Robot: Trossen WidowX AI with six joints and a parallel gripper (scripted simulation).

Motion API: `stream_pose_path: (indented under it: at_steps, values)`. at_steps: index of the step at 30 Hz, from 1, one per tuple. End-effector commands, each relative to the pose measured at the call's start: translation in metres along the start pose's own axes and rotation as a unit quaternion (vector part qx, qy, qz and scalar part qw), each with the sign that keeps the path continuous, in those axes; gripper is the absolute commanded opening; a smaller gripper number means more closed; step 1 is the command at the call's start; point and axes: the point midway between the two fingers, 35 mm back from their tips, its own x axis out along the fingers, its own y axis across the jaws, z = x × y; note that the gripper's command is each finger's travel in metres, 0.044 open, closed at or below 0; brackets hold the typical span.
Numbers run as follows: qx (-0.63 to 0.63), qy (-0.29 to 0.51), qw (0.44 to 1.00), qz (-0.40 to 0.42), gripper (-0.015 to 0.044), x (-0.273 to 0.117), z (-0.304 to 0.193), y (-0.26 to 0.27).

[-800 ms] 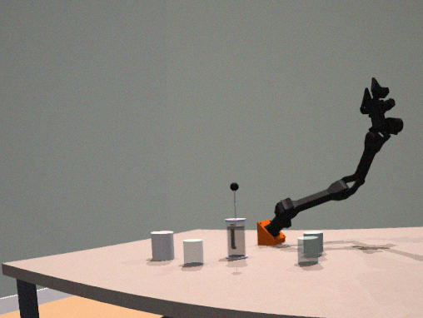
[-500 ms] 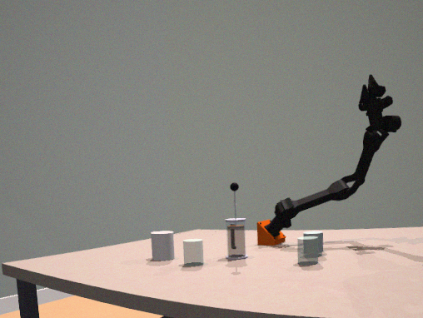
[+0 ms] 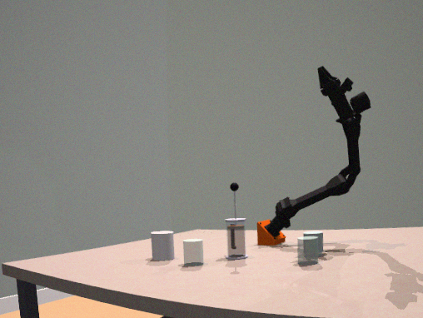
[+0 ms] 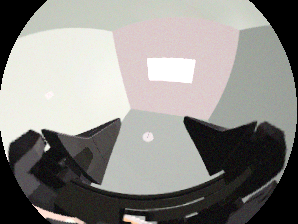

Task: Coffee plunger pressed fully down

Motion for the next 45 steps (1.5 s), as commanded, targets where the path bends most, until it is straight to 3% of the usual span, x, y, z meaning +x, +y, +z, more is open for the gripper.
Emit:
stream_pose_path:
  at_steps: [1, 8, 14, 22, 27, 38, 45]
  values:
    - [-0.046, 0.069, 0.993, 0.086, 0.044, 0.022, -0.057, 0.039]
    - [-0.077, 0.191, 0.948, 0.241, 0.044, 0.032, -0.163, 0.095]
    - [-0.047, 0.301, 0.874, 0.378, 0.044, 0.01, -0.256, 0.134]
    - [0.127, 0.437, 0.705, 0.544, 0.044, -0.066, -0.357, 0.17]
    - [0.32, 0.47, 0.575, 0.588, 0.044, -0.111, -0.375, 0.179]
    - [0.328, 0.47, 0.571, 0.588, 0.044, -0.158, -0.396, 0.199]
    - [0.327, 0.471, 0.572, 0.586, 0.044, -0.162, -0.4, 0.204]
